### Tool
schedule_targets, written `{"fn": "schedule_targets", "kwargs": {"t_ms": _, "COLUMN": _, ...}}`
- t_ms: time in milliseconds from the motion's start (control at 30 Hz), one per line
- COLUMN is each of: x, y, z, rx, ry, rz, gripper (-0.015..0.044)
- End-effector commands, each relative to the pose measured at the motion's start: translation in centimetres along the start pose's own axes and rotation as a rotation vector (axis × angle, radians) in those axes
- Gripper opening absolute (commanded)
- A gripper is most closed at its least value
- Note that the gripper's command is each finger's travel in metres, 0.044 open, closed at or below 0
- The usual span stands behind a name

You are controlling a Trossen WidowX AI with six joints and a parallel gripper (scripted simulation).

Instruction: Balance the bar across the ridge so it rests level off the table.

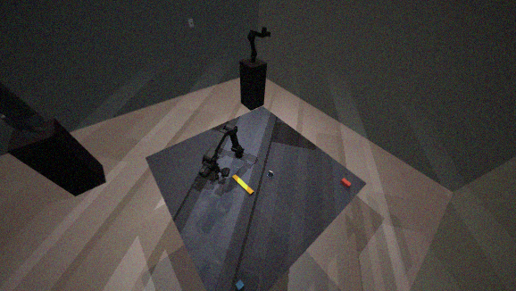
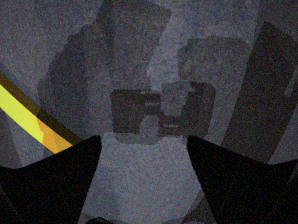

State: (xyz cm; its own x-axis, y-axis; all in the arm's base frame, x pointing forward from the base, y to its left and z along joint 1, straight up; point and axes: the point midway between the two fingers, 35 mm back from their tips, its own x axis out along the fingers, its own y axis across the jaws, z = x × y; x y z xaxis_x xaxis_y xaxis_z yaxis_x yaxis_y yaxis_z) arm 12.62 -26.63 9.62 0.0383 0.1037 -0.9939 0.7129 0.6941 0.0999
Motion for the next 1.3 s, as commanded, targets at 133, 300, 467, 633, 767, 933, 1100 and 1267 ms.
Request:
{"fn": "schedule_targets", "kwargs": {"t_ms": 133, "x": -0.2, "y": 2.8, "z": 1.3, "rx": -0.148, "ry": -0.005, "rz": -0.027, "gripper": 0.0315}}
{"fn": "schedule_targets", "kwargs": {"t_ms": 300, "x": -0.2, "y": 4.8, "z": 1.9, "rx": -0.242, "ry": -0.005, "rz": -0.040, "gripper": 0.0315}}
{"fn": "schedule_targets", "kwargs": {"t_ms": 467, "x": -0.3, "y": 6.9, "z": 2.4, "rx": -0.335, "ry": -0.006, "rz": -0.053, "gripper": 0.0315}}
{"fn": "schedule_targets", "kwargs": {"t_ms": 633, "x": -0.3, "y": 9.0, "z": 2.8, "rx": -0.428, "ry": -0.008, "rz": -0.064, "gripper": 0.0315}}
{"fn": "schedule_targets", "kwargs": {"t_ms": 767, "x": -0.3, "y": 10.7, "z": 2.9, "rx": -0.501, "ry": -0.009, "rz": -0.074, "gripper": 0.0315}}
{"fn": "schedule_targets", "kwargs": {"t_ms": 933, "x": -0.3, "y": 12.9, "z": 3.0, "rx": -0.591, "ry": -0.011, "rz": -0.086, "gripper": 0.0315}}
{"fn": "schedule_targets", "kwargs": {"t_ms": 1100, "x": -0.3, "y": 15.1, "z": 2.9, "rx": -0.685, "ry": -0.015, "rz": -0.096, "gripper": 0.0315}}
{"fn": "schedule_targets", "kwargs": {"t_ms": 1267, "x": -0.3, "y": 17.3, "z": 2.7, "rx": -0.779, "ry": -0.018, "rz": -0.105, "gripper": 0.0315}}
